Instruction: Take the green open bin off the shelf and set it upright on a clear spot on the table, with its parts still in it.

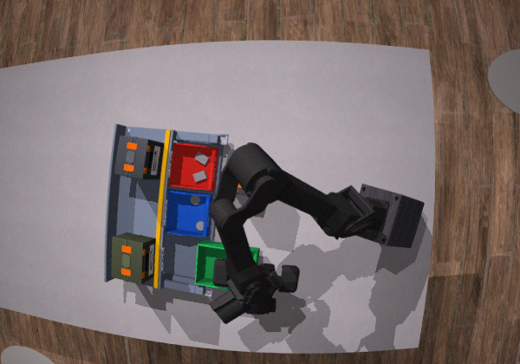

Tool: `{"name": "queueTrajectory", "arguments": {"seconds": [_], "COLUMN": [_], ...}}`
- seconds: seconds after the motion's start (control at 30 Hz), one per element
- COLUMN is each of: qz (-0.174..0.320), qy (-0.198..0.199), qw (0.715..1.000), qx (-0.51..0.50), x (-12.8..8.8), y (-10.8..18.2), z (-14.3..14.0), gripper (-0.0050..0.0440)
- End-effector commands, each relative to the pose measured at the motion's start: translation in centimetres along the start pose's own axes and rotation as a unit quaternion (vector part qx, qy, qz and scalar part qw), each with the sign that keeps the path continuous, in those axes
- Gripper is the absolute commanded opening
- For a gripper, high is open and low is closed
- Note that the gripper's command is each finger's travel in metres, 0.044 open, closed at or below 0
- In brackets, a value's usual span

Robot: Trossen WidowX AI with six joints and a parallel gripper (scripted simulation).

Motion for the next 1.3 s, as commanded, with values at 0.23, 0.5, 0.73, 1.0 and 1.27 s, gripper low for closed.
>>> {"name": "queueTrajectory", "arguments": {"seconds": [0.23, 0.5, 0.73, 1.0, 1.27], "qz": [-0.006, 0.016, 0.016, 0.016, 0.016], "qy": [0.005, -0.08, -0.08, -0.08, -0.08], "qw": [1.0, 0.997, 0.997, 0.997, 0.997], "qx": [0.006, 0.005, 0.005, 0.005, 0.005], "x": [-0.3, 0.7, 0.7, 1.2, 1.2], "y": [-0.2, -0.5, -0.5, -0.5, -0.5], "z": [-0.5, -1.8, -1.8, -1.8, -1.8], "gripper": [0.0, 0.0, 0.0, 0.0, 0.0]}}
Point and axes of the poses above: the point midway between the two fingers, 35 mm back from their tips, its own x axis out along the fingers, its own z axis across the jaws, y = z × x, the point moved 9 cm from there along -x, back along the fingers, and after that the axes turned 15 degrees about x, right-handed, at the moved point
